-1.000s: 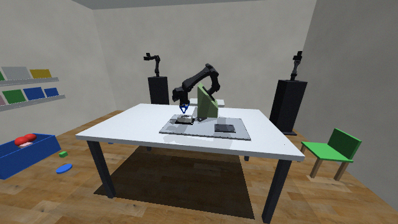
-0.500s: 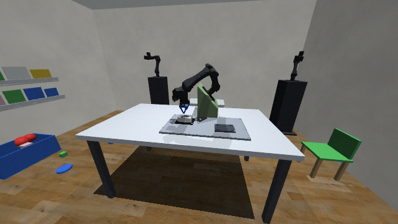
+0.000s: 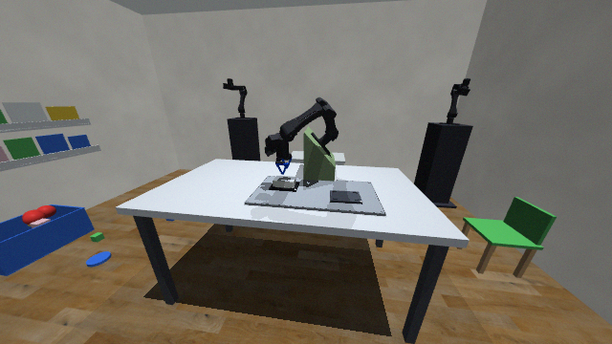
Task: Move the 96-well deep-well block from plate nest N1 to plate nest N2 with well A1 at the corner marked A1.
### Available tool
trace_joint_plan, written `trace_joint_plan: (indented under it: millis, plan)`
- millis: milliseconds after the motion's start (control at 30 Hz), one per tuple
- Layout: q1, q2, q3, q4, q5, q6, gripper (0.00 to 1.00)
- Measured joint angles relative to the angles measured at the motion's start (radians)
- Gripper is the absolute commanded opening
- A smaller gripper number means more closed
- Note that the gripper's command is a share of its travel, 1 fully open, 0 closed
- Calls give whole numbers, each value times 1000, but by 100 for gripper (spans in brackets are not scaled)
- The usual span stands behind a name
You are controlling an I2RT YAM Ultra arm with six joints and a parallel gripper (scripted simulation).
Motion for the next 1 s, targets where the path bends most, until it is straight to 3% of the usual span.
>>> trace_joint_plan:
  millis: [600,1000]
  plan:
    - [0,0,0,0,0,1,100]
    - [27,21,-16,48,-10,25,100]
